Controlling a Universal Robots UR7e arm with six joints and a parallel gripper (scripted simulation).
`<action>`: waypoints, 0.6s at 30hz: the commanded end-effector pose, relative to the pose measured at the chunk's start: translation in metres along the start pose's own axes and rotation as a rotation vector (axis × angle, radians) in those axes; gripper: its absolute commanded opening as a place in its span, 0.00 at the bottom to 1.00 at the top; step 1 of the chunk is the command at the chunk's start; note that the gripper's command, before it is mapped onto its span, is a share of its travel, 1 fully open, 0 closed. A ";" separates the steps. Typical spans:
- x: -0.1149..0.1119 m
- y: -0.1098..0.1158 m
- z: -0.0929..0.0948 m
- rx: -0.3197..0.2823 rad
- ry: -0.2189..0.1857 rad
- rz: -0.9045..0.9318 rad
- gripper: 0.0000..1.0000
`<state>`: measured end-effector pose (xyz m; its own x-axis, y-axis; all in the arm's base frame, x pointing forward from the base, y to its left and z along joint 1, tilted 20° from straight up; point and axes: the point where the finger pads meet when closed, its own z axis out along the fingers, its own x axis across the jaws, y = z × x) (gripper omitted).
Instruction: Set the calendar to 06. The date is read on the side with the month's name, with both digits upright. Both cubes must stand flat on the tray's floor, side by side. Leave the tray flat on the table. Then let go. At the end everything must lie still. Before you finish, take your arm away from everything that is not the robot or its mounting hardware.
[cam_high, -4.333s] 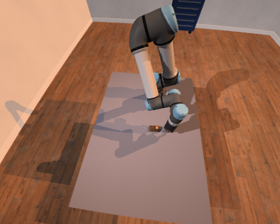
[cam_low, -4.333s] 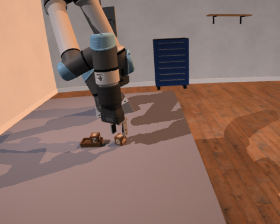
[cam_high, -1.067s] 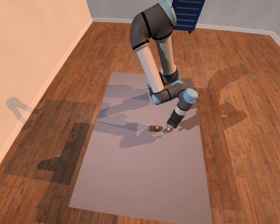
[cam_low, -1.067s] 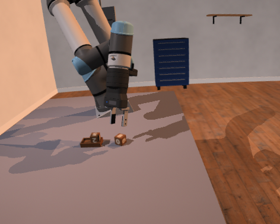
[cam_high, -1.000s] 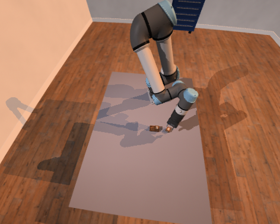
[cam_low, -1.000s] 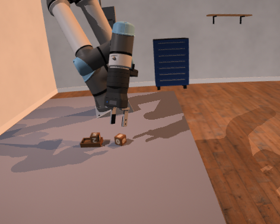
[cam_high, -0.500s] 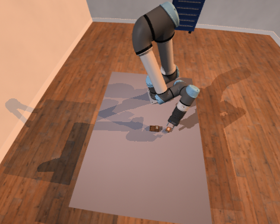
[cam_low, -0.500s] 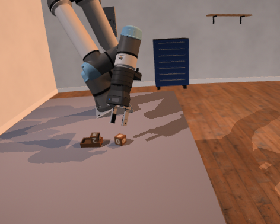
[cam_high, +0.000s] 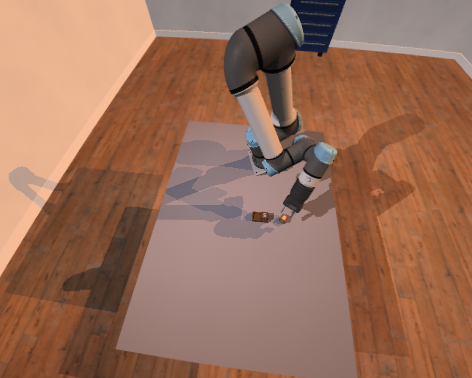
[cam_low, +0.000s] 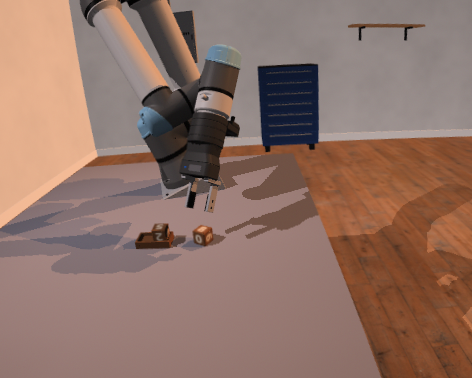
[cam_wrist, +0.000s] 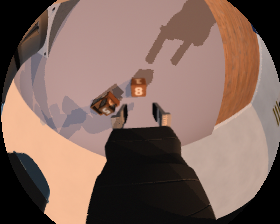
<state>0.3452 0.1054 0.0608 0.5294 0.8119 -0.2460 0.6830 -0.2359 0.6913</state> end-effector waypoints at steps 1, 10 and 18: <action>0.001 0.000 0.000 -0.015 0.001 0.000 0.90; 0.003 0.000 0.003 -0.095 0.001 -0.004 0.90; 0.003 0.000 0.003 -0.160 0.001 -0.004 0.90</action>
<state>0.3481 0.1066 0.0574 0.5253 0.8133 -0.2502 0.6139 -0.1586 0.7733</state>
